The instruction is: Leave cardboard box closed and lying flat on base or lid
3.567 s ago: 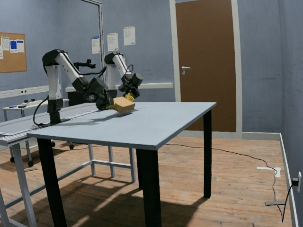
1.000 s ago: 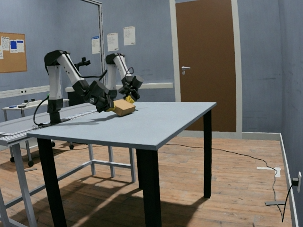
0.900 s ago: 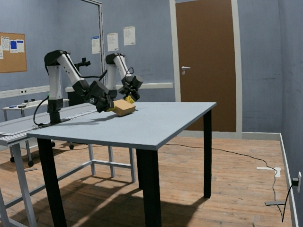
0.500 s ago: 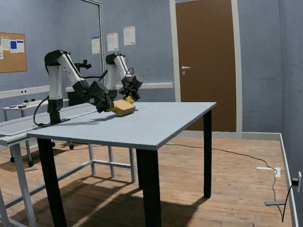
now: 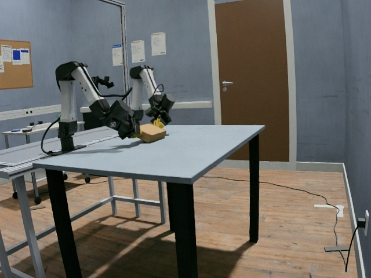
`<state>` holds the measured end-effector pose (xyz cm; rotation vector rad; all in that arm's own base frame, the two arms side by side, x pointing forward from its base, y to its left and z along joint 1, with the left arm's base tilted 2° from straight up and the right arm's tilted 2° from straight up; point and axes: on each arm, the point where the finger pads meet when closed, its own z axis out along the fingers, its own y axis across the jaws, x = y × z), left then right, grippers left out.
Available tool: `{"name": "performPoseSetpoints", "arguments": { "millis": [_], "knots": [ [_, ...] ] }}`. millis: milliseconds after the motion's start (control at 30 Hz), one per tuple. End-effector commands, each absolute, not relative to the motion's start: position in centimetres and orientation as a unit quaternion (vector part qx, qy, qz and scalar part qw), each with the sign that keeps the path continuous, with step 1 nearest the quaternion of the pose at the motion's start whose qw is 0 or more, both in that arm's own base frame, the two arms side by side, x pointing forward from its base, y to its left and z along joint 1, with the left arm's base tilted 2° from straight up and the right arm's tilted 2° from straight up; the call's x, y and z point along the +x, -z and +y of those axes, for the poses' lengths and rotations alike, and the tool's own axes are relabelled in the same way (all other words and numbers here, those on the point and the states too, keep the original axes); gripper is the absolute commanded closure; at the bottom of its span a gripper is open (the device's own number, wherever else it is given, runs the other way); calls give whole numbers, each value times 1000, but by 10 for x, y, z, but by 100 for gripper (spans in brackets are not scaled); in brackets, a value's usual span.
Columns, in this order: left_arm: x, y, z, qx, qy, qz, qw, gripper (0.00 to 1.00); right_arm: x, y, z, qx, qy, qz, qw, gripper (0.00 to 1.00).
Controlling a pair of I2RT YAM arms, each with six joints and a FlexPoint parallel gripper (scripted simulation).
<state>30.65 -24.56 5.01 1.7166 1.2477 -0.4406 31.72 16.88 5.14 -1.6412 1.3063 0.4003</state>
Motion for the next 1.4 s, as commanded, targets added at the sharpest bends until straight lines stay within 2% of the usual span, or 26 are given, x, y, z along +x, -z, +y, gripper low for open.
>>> {"name": "performPoseSetpoints", "arguments": {
  "millis": [0, 133, 1367],
  "knots": [
    [298, -49, -257, 703, 194, 491, 476, 100, 317, -55, 180, -684, -173, 508, 495, 100],
    [307, -64, -261, 703, 184, 480, 492, 100, 318, -61, 180, -685, -167, 503, 500, 100],
    [298, -49, -258, 703, 193, 490, 478, 100, 312, -59, 179, -683, -170, 506, 498, 100]
  ]
}}
